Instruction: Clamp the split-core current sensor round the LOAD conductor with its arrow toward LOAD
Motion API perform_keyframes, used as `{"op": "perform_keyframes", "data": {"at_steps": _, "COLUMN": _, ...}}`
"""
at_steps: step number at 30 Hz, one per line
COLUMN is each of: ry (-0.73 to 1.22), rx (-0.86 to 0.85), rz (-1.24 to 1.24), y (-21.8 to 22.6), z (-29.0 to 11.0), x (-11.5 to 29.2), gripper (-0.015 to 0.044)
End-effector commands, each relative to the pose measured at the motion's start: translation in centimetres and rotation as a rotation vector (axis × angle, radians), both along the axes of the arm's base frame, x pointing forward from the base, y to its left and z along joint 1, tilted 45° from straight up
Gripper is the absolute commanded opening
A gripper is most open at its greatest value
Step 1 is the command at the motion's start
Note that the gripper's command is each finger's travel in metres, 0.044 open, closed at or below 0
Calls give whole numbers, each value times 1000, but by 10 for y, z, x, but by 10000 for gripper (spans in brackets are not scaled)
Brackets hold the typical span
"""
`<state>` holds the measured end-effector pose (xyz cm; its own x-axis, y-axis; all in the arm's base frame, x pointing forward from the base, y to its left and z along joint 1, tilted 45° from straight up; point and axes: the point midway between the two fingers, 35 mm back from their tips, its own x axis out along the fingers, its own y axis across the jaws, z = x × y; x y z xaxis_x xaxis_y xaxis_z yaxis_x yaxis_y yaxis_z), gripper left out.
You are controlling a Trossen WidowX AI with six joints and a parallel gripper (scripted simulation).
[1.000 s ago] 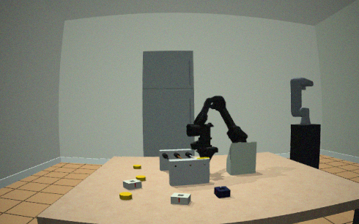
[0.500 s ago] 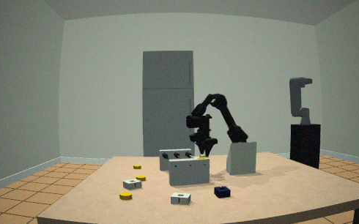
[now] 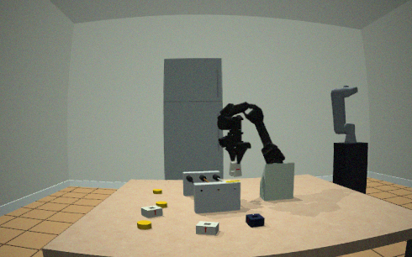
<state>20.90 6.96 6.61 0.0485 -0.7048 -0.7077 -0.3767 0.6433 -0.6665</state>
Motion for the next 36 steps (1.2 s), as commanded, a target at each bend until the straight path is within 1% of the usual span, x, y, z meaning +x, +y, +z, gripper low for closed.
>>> {"op": "perform_keyframes", "data": {"at_steps": 1, "ry": 25, "rx": 4, "rz": 29, "y": 3, "z": 3, "x": 1, "gripper": 0}}
{"op": "perform_keyframes", "data": {"at_steps": 36, "ry": 802, "rx": -52, "rz": 816, "y": 7, "z": -7, "x": 48, "gripper": 0}}
